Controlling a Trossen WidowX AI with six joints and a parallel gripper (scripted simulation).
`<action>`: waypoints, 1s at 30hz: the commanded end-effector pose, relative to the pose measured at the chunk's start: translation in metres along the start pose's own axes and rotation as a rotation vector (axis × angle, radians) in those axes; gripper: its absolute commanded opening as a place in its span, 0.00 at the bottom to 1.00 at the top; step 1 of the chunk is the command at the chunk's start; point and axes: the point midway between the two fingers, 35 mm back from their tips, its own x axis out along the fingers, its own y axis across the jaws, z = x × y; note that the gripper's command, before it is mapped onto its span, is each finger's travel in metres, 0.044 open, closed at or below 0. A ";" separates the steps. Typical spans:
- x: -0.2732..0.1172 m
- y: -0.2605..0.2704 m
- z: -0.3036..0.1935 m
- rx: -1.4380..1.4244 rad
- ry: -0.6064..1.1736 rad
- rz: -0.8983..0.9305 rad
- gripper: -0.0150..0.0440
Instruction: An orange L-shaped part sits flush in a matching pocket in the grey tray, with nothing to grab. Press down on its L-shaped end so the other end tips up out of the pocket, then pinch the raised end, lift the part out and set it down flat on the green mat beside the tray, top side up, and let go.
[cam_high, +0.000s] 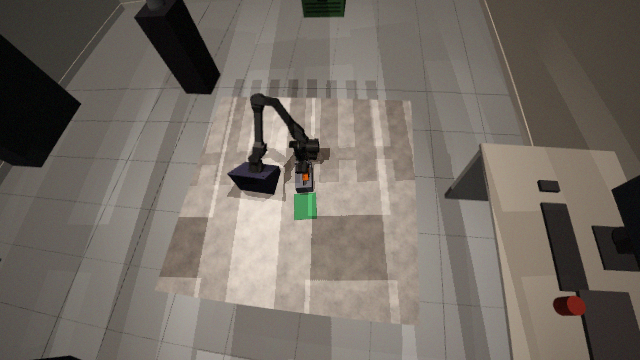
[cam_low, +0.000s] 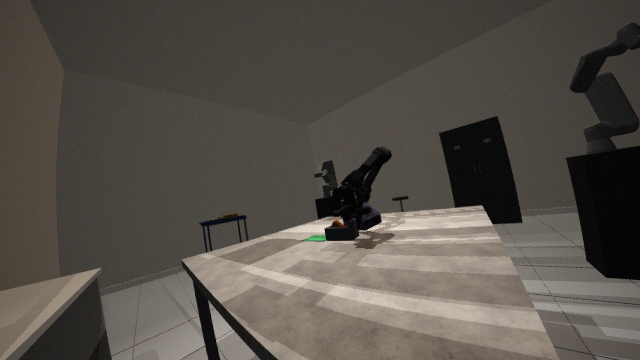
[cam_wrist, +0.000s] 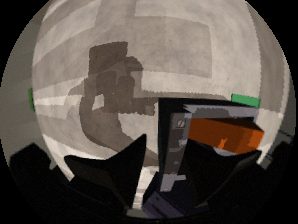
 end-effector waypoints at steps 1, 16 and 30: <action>-0.005 0.003 0.003 -0.005 -0.009 -0.002 0.56; -0.101 -0.009 0.002 -0.005 -0.007 -0.007 0.56; -0.098 -0.010 0.003 0.005 -0.013 -0.005 0.56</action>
